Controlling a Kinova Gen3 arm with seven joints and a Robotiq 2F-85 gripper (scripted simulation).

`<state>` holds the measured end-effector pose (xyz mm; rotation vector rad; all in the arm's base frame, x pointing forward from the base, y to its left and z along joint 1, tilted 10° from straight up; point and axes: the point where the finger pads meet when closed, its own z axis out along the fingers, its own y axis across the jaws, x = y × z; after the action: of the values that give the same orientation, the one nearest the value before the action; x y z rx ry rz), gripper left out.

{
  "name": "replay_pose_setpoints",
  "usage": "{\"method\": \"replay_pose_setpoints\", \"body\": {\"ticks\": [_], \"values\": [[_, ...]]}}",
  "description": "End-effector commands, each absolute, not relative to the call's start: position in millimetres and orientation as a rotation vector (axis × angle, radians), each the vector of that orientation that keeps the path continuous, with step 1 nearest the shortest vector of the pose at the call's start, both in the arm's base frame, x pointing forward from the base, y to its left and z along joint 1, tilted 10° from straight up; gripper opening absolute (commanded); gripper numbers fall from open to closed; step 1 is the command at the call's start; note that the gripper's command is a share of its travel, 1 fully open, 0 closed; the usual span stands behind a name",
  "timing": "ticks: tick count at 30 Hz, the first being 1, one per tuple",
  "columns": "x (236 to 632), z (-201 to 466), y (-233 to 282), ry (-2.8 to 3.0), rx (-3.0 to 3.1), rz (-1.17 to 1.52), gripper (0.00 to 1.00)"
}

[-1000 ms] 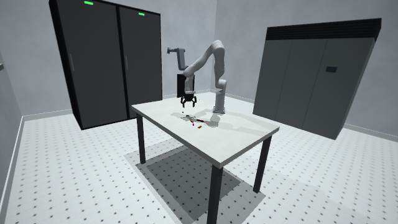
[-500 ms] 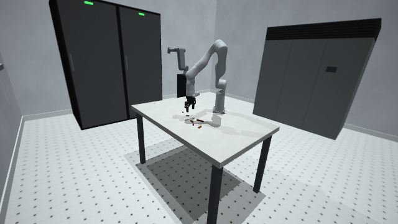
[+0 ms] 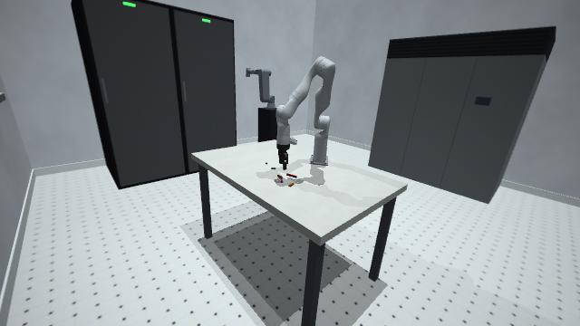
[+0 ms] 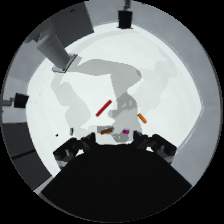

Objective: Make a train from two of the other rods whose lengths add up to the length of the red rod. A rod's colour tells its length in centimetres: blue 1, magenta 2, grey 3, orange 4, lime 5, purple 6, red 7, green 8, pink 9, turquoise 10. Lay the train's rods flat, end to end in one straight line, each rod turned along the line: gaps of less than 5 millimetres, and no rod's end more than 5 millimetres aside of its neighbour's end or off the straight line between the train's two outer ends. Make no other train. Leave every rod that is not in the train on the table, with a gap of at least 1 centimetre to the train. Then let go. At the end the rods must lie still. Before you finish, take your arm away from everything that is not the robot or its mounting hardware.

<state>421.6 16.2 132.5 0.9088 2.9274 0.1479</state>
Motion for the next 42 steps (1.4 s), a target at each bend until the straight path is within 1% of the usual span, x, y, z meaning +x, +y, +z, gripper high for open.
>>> {"method": "replay_pose_setpoints", "body": {"ticks": [1,16,31,32,42], "values": [[430,137,38,2.963,0.708,0.159,1.00],[446,146,97,2.993,-0.014,0.132,1.00],[449,148,110,2.977,-0.161,0.125,1.00],[449,148,110,2.977,-0.161,0.125,0.24],[449,148,110,2.977,-0.161,0.125,0.24]]}}
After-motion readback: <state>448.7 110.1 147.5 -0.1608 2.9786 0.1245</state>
